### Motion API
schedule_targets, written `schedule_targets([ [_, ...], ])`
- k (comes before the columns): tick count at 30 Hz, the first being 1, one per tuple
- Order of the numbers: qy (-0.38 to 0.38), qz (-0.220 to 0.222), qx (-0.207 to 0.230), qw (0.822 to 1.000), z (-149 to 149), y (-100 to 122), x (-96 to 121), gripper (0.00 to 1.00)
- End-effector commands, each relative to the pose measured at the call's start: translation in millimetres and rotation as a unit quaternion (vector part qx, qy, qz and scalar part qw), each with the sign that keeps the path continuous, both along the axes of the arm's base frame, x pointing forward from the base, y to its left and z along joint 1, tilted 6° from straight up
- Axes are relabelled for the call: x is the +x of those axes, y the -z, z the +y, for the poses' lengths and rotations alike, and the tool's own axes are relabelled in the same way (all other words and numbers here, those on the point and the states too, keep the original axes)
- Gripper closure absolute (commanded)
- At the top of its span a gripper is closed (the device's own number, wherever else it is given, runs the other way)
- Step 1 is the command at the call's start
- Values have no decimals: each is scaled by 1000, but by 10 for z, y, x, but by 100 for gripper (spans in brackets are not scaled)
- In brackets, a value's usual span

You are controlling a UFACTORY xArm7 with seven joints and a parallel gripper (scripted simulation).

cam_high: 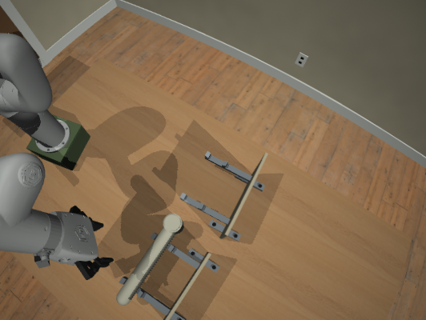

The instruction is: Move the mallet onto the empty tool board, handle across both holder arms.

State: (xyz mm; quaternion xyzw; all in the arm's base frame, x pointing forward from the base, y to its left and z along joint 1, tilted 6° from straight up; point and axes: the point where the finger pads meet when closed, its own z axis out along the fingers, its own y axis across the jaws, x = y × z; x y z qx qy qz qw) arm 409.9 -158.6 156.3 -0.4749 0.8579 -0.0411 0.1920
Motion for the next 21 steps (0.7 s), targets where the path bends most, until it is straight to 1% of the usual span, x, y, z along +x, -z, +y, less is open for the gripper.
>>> schedule_targets([
  [1, -63, 46, -28, 997, 85, 57, 283, 0],
  [2, -75, 51, -33, 995, 110, 63, 329, 0],
  [4, -75, 51, -33, 995, 110, 63, 329, 0],
  [7, -126, 71, -55, 988, 212, 83, 528, 0],
  [13, -184, 94, -79, 975, 327, 113, 755, 0],
  [17, -228, 111, -95, 963, 427, 130, 933, 0],
  [19, -240, 116, -101, 959, 447, 139, 984, 0],
  [21, -240, 116, -101, 959, 447, 139, 984, 0],
])
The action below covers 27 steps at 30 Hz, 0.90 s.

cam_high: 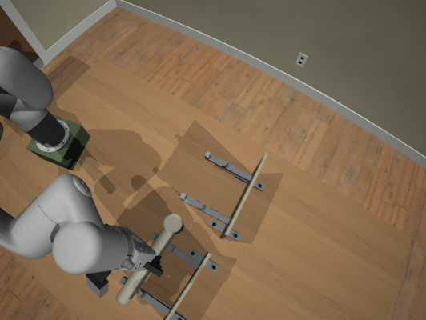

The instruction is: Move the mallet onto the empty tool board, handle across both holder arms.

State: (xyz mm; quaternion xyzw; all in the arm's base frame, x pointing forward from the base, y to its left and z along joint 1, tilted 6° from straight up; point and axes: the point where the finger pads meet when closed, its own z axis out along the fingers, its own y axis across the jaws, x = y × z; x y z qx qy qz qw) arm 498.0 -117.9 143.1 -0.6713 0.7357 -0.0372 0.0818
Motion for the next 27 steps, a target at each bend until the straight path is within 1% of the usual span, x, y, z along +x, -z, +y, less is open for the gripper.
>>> schedule_targets([
  [1, -19, 36, -18, 999, 46, 10, 119, 0],
  [20, -24, 37, -21, 999, 52, 21, 139, 0],
  [22, -23, 37, -21, 999, 46, 137, 155, 0],
  [24, -23, 37, -21, 999, 53, 419, 182, 0],
  [27, -23, 37, -21, 999, 57, 639, 206, 0],
])
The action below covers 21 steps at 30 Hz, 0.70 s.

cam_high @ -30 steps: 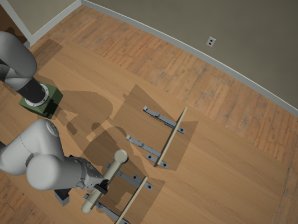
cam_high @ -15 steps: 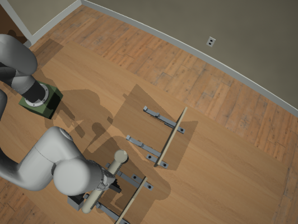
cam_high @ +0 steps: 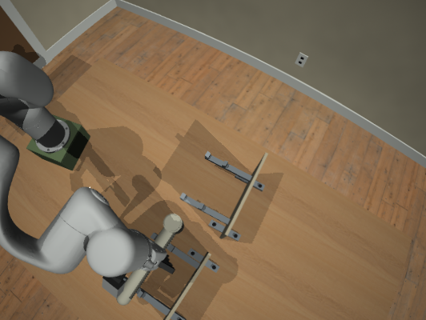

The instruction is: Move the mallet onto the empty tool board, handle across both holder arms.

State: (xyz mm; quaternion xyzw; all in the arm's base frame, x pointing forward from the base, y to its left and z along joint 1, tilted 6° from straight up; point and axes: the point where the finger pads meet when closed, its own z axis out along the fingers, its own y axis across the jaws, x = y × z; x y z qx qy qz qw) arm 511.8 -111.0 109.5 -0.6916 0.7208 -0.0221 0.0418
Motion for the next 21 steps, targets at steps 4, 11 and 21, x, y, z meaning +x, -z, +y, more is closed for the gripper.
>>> schedule_targets([
  [4, 1, -2, -3, 1000, 1, 640, 96, 0],
  [11, 1, -2, -2, 1000, 4, 672, 97, 0],
  [21, 1, -2, -2, 1000, 4, 672, 97, 100],
])
